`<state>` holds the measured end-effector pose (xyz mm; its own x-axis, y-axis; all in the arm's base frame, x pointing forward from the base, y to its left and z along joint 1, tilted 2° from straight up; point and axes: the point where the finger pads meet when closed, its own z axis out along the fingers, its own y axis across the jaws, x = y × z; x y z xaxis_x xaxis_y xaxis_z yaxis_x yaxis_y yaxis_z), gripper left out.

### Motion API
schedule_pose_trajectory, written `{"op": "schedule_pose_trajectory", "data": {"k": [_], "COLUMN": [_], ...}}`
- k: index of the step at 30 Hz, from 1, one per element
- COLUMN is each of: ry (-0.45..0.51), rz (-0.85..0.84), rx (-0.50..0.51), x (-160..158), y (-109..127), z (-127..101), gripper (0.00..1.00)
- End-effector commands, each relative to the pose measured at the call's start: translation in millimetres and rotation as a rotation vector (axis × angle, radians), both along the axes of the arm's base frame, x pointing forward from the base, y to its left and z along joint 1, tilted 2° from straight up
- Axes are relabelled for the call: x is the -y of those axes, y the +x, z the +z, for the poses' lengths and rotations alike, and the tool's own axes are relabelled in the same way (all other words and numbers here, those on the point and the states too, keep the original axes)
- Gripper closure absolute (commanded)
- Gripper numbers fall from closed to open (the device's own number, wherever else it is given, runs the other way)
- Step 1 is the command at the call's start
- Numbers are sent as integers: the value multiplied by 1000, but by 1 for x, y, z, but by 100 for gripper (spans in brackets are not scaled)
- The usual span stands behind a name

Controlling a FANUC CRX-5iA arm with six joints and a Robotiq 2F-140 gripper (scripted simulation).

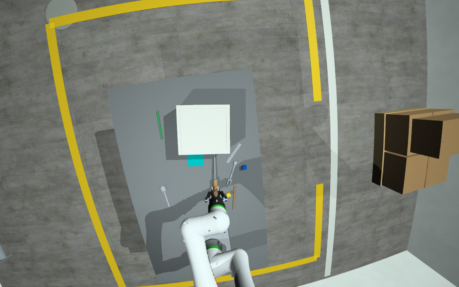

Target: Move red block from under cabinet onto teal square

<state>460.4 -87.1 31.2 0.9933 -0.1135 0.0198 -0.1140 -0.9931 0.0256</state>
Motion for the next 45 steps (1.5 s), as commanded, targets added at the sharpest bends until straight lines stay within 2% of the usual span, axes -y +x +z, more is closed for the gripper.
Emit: {"op": "schedule_pose_trajectory", "data": {"k": [1,4,19,21,36,45], "ry": [0,0,0,0,0,0], "rz": [0,0,0,0,0,0], "rx": [0,0,0,0,0,0], "x": [1,2,7,7,12,14], "y": [11,14,62,62,105,122], "z": [0,0,1,1,2,3], "gripper": [100,100,100,100,100,100]}}
